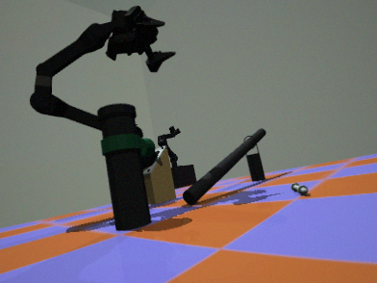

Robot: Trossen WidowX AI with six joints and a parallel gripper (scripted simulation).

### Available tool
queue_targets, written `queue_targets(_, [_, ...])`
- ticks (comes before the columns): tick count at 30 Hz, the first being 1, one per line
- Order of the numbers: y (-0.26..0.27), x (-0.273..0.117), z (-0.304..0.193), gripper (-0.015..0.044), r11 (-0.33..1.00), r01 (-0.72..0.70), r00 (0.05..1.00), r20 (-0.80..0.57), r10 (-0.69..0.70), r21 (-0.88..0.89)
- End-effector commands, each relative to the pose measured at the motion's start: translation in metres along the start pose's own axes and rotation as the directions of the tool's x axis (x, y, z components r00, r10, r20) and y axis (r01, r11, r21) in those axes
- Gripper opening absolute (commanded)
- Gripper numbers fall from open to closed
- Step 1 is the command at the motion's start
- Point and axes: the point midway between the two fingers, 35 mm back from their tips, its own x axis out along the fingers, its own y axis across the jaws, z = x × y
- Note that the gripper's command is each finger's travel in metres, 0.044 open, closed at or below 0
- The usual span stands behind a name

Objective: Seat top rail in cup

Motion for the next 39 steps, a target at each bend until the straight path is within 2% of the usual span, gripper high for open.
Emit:
queue_targets(1, [0.047, 0.049, -0.028, 0.044, 0.969, -0.024, 0.968, -0.235, 0.084, 0.247])
queue_targets(8, [0.08, 0.08, -0.064, 0.044, 0.89, 0.083, 0.892, -0.432, 0.135, 0.449])
queue_targets(16, [0.115, 0.101, -0.113, 0.044, 0.757, 0.309, 0.753, -0.634, 0.176, 0.576])
queue_targets(28, [0.116, 0.102, -0.116, 0.044, 0.751, 0.319, 0.746, -0.642, 0.177, 0.578])
queue_targets(32, [0.108, 0.1, -0.123, 0.044, 0.811, 0.241, 0.737, -0.644, 0.204, 0.533])
queue_targets(39, [0.077, 0.09, -0.153, 0.044, 0.942, -0.113, 0.715, -0.632, 0.299, 0.317])
